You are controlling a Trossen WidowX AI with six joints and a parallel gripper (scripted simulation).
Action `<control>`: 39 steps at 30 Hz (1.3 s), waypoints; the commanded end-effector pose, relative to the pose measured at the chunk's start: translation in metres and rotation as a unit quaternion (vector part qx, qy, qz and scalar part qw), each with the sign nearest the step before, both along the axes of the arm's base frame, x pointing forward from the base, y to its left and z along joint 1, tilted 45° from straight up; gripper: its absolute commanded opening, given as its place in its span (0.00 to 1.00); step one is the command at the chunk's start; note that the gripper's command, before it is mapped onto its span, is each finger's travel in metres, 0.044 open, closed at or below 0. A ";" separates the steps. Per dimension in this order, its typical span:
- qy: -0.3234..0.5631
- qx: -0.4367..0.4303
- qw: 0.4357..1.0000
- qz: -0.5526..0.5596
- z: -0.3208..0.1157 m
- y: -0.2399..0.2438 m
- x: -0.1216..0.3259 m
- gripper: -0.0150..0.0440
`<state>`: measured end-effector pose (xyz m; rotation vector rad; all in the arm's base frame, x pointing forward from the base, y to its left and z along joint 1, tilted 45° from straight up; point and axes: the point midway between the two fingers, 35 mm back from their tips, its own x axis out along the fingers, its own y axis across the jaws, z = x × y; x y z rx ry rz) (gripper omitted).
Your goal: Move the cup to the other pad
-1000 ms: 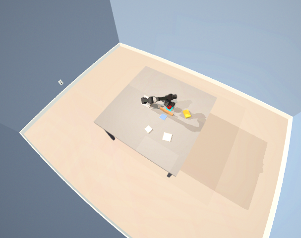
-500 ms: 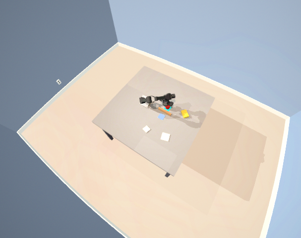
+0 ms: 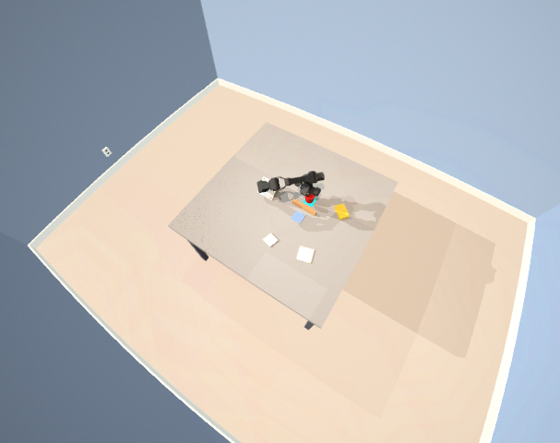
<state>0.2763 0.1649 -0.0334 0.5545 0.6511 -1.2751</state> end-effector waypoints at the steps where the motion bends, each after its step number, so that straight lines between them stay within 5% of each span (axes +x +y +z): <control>1: -0.004 0.005 1.000 -0.002 0.006 0.006 0.000 0.47; 17: -0.002 0.003 1.000 -0.002 0.018 0.018 -0.008 0.47; 29: 0.001 -0.001 1.000 0.001 0.018 0.019 -0.008 1.00; 39: 0.000 0.002 1.000 0.000 0.042 0.041 -0.012 1.00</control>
